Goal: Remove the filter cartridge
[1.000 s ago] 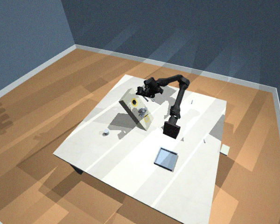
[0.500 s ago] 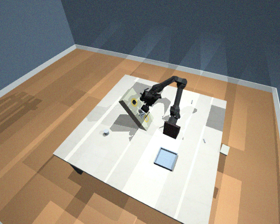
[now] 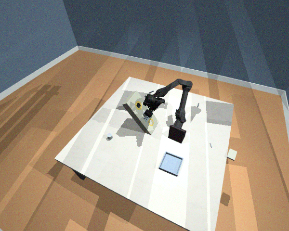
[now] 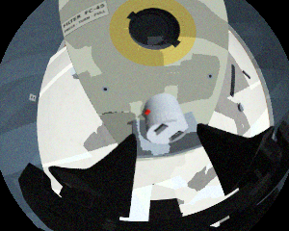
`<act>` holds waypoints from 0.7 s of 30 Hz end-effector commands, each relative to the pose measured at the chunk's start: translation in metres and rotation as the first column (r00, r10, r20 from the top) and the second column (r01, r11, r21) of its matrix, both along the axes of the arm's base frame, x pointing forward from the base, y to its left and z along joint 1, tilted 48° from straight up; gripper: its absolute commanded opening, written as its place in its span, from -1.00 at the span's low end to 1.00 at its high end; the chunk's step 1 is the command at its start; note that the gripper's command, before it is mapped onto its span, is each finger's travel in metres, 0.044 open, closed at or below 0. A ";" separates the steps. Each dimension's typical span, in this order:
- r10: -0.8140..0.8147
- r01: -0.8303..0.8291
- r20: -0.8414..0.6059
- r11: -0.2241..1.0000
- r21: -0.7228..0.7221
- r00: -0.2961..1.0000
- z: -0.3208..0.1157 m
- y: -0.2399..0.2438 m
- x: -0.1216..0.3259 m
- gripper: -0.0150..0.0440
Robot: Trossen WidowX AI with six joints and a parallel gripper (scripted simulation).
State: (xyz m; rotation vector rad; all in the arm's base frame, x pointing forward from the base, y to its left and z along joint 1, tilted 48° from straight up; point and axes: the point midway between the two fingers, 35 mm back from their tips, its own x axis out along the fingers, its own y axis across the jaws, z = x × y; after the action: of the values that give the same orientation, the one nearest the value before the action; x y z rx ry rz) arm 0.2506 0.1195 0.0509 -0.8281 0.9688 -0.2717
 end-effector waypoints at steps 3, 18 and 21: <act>0.003 -0.003 -0.001 1.000 -0.007 1.000 -0.006 -0.006 0.004 0.54; -0.001 0.001 0.003 1.000 -0.002 1.000 -0.013 -0.014 0.012 0.25; -0.001 0.001 0.003 1.000 -0.002 1.000 -0.013 -0.014 0.012 0.18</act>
State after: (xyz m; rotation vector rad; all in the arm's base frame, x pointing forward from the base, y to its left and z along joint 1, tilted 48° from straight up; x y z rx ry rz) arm 0.2628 0.1054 0.0379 -0.8349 0.9667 -0.2745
